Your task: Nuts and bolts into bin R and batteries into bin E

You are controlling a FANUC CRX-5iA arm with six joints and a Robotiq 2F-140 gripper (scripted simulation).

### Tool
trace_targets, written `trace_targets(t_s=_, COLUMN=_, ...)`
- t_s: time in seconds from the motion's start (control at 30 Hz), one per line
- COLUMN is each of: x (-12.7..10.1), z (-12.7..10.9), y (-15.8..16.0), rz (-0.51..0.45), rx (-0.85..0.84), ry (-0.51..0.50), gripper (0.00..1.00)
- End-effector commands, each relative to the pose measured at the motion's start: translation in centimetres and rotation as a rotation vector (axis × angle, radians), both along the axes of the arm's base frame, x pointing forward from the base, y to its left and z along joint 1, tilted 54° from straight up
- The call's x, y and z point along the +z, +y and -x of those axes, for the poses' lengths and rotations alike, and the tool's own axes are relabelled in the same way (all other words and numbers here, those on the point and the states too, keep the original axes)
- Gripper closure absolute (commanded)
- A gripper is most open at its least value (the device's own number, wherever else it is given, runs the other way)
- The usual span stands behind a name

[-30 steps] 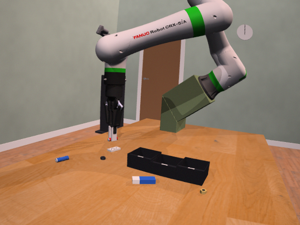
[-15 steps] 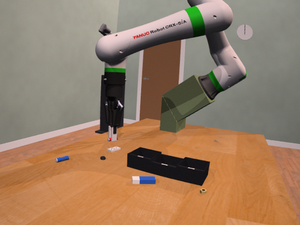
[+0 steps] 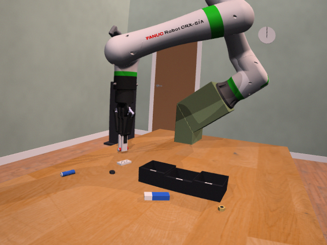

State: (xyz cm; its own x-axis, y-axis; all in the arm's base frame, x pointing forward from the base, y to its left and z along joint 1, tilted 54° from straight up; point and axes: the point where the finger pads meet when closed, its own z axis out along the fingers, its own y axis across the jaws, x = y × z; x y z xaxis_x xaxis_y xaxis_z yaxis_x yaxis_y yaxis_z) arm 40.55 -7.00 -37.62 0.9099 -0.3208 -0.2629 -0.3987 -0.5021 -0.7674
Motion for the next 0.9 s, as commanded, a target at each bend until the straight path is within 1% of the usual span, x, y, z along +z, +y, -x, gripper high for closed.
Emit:
trace_targets(t_s=0.0, x=0.8, z=0.2, y=-1.1, rz=0.000, rx=0.000, ry=0.000, gripper=0.85)
trace_targets(t_s=0.1, x=1.0, z=0.2, y=-1.3, rz=0.000, rx=0.000, ry=0.000, gripper=0.85)
trace_targets(t_s=0.43, x=2.9, z=0.6, y=-4.0, rz=0.000, rx=0.000, ry=0.000, gripper=0.85)
trace_targets(t_s=0.87, x=2.9, z=0.6, y=-4.0, rz=0.000, rx=0.000, ry=0.000, gripper=0.85)
